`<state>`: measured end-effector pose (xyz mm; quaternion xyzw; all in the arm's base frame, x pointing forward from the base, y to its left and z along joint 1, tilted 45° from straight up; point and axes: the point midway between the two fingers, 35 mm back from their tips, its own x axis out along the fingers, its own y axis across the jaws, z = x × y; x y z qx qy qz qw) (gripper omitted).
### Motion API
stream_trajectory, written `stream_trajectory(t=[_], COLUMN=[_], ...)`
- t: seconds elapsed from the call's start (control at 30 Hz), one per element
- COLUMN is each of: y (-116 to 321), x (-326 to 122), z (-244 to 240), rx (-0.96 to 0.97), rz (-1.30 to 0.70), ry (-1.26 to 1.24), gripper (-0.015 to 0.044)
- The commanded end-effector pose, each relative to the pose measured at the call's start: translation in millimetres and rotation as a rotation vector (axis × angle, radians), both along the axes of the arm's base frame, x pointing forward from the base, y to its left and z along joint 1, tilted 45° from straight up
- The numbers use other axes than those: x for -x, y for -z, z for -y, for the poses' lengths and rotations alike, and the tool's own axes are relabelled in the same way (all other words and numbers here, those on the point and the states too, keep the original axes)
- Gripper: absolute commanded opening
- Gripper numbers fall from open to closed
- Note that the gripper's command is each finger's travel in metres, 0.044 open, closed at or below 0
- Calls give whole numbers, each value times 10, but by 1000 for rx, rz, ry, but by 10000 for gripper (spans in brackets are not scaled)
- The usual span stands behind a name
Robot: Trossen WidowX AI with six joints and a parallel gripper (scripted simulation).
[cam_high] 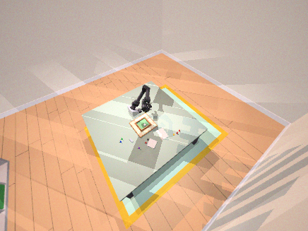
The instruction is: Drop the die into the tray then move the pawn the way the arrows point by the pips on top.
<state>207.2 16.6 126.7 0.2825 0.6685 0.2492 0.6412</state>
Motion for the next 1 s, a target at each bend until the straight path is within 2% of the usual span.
stream_trajectory(t=[0.0,0.37,0.8,0.97], y=[251,899,1603,1675], x=[-11,62,378,425], z=[143,472,689,699], rx=[6,14,3,1], rz=[-8,-8,-7,-7], ry=[-2,-1,-6,-6], gripper=[0,0,0,0])
